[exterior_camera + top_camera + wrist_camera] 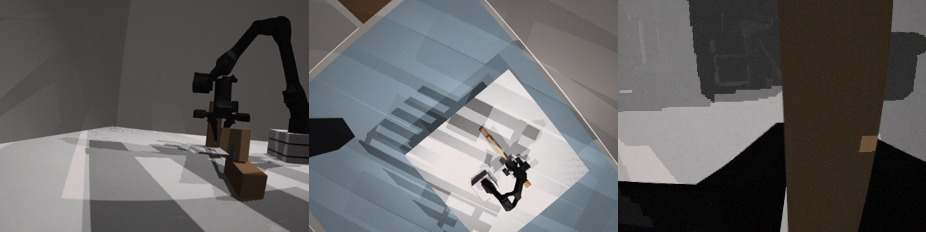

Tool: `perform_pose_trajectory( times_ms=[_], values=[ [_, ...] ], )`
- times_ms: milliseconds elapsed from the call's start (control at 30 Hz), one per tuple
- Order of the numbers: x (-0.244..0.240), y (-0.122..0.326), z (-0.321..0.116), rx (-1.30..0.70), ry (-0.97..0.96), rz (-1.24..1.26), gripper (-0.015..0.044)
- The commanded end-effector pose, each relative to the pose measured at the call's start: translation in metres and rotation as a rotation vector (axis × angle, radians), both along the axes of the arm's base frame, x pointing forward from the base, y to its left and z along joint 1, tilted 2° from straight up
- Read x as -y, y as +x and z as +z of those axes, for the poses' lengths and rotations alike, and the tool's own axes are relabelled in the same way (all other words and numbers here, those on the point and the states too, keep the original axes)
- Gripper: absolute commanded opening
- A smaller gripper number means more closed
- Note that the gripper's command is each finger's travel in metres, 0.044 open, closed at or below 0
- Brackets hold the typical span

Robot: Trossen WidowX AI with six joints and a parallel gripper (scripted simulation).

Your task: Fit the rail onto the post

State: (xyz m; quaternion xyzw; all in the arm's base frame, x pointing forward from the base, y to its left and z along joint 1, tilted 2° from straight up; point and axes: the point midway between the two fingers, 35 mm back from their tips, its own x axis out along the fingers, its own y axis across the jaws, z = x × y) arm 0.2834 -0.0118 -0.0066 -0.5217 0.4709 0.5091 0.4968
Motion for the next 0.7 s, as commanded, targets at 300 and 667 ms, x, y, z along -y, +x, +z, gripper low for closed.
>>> perform_pose_trajectory(
  times_ms=[300, 667],
  values=[
    [0.0, 0.004, 0.01, 0.014, 0.003, 0.001, 0.0],
    [0.0, 0.004, 0.015, 0.014, 0.003, 0.001, 0.0]
  ],
)
